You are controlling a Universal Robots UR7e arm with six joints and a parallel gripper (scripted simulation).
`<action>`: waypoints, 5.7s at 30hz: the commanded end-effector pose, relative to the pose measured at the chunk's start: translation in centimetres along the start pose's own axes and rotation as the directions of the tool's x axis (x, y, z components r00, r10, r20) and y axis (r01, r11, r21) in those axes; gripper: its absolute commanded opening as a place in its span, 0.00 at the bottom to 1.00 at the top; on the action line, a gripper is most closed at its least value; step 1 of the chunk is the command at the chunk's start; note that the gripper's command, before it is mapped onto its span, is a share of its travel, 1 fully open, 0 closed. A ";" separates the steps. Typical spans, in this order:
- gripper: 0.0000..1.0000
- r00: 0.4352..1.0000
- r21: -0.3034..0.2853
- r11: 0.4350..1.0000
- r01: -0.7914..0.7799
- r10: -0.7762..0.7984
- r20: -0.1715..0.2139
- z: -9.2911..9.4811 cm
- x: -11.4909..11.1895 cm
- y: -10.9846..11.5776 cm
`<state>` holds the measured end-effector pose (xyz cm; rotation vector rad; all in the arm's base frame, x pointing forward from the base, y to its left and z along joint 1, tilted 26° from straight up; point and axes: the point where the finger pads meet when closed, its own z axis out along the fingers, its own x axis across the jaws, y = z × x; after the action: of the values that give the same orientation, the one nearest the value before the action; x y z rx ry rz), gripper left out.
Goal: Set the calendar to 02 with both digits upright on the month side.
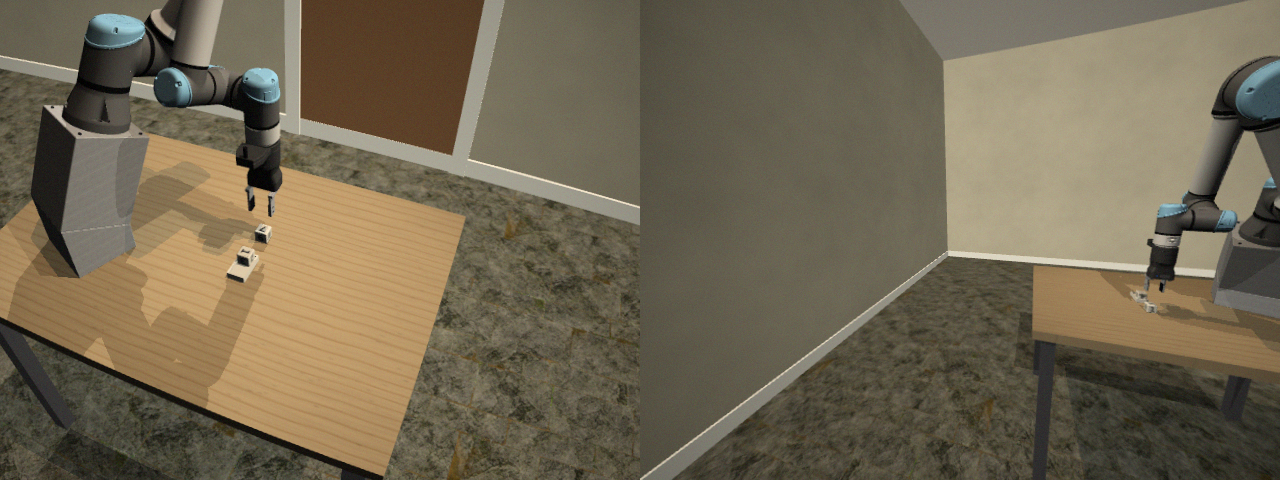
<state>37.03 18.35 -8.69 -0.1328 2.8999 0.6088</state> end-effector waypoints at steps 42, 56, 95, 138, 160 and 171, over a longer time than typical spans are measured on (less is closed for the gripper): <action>0.90 1.000 0.000 1.000 0.000 0.000 0.001 4.8 0.0 0.0; 0.90 1.000 0.000 1.000 0.000 0.000 0.001 5.0 0.0 0.0; 0.90 1.000 0.000 1.000 0.000 0.000 0.001 5.2 0.0 0.0; 0.90 1.000 0.000 1.000 0.000 0.000 0.001 8.0 0.0 0.0; 0.60 1.000 0.000 1.000 0.000 0.000 0.001 8.0 0.0 0.0; 0.60 1.000 0.000 1.000 0.000 0.000 0.001 8.0 0.0 0.0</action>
<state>38.26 21.63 -15.88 -0.1327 2.9002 0.6087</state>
